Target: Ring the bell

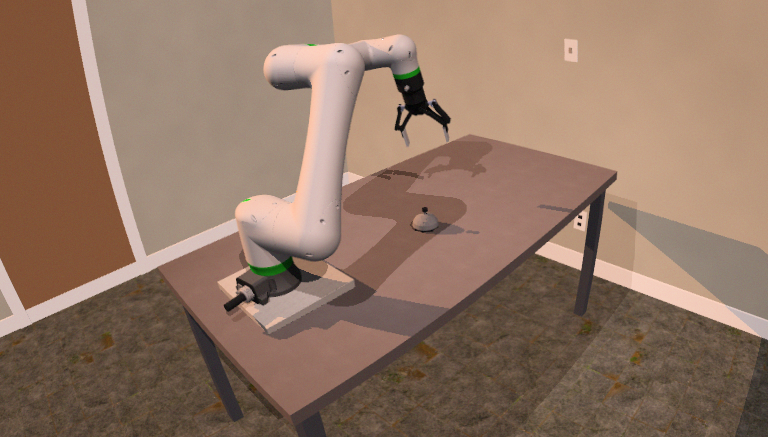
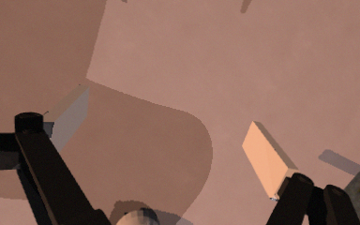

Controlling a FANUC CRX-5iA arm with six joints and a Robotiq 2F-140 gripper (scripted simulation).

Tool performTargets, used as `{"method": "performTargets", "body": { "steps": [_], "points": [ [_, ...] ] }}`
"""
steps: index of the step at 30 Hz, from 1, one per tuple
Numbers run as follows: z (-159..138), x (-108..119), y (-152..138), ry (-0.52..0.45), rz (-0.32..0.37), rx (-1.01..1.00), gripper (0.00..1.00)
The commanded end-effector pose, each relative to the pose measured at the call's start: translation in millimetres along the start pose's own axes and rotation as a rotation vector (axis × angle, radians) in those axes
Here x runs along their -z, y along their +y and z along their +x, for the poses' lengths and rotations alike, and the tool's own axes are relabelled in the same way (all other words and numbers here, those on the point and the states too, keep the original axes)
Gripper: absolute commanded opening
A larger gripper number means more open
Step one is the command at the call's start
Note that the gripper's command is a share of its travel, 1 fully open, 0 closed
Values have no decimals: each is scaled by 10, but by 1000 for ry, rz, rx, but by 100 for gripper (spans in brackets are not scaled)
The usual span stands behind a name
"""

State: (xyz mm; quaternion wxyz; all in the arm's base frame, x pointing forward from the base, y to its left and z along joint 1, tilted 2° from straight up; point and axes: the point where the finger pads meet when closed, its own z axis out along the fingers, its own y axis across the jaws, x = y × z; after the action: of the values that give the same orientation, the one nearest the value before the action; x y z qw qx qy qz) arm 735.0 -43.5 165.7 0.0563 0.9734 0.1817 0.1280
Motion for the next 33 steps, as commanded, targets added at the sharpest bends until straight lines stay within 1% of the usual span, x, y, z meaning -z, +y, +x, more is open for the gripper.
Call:
{"method": "performTargets", "body": {
  "steps": [1,4,15,17,18,25,30,31,33],
  "points": [
    [-407,22,126,-43,10,-130,100],
    [-641,33,182,-70,17,-206,100],
    [-1655,111,321,-193,36,-529,100],
    [-1655,111,321,-193,36,-529,100],
    [-1919,138,330,-226,38,-614,100],
    [-2517,213,308,-303,39,-807,100],
    [-2560,219,304,-309,39,-821,100],
    [-2560,219,304,-309,39,-821,0],
    [-2560,219,304,-309,39,-821,0]
  ]
}}
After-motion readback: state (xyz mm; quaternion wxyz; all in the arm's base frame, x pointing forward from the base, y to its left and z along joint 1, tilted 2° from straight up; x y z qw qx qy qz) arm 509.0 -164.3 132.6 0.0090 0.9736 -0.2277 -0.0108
